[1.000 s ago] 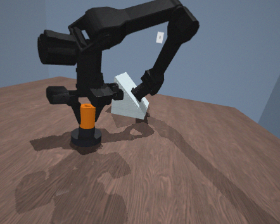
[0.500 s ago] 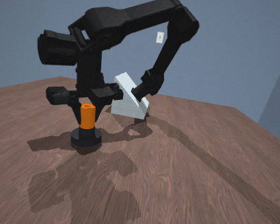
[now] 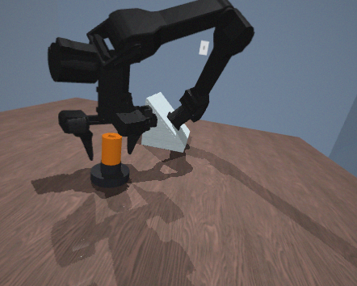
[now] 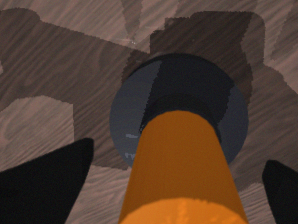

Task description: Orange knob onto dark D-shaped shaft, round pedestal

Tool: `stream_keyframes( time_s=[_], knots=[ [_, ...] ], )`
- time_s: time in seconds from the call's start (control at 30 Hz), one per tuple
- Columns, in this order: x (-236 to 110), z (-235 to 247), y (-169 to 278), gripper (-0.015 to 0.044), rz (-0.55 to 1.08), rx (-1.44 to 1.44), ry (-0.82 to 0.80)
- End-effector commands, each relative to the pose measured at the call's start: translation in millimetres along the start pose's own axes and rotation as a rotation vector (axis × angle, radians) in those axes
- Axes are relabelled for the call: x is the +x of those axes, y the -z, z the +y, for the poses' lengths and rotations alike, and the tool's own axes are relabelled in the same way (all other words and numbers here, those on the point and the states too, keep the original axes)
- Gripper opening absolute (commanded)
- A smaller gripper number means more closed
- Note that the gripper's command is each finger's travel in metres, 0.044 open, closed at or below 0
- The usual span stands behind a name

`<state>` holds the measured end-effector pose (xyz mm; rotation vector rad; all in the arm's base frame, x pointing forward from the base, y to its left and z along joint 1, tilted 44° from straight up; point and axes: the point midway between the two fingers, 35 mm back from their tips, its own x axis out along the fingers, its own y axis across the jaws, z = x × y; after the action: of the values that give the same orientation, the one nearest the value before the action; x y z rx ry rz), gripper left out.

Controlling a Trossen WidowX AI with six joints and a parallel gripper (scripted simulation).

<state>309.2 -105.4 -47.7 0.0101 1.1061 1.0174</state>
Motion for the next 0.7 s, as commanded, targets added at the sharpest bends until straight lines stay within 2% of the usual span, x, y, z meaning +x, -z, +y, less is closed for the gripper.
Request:
stream_keyframes(
  time_s=[0.0,0.2,0.4,0.67],
  knots=[
    [0,0,0,0.0440,0.000,0.005,0.001],
    [-10,-2,0,0.0440,0.001,0.005,0.002],
    [-93,1,2,0.0440,0.003,0.001,0.002],
    [-95,-2,1,0.0440,0.003,0.001,0.001]
  ],
)
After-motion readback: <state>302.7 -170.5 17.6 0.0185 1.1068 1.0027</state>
